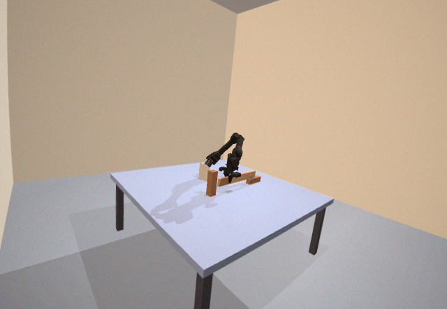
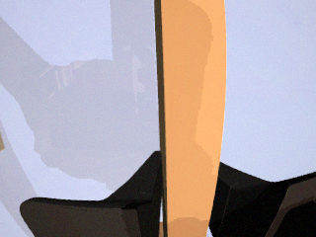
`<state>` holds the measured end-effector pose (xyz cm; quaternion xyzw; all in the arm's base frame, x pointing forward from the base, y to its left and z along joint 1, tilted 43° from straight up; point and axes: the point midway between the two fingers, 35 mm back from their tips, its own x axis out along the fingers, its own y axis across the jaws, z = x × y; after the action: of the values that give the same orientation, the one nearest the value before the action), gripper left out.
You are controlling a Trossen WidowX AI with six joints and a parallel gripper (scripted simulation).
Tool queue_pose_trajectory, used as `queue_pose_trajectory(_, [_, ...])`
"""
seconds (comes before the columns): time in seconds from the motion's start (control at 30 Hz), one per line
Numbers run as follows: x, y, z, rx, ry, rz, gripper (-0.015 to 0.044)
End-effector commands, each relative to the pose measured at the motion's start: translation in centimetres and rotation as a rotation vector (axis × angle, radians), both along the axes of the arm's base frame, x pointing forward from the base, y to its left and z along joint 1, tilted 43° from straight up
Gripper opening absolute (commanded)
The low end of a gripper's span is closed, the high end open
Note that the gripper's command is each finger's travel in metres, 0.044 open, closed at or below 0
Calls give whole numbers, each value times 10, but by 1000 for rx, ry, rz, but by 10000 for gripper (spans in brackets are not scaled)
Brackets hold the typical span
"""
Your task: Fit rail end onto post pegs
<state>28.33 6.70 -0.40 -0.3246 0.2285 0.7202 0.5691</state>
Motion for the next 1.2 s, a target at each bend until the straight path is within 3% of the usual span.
queue_pose_trajectory(0.0, [3,-4,0,-2,-10,-6,0])
queue_pose_trajectory(1.17, [5,-11,-6,-2,-10,-6,0])
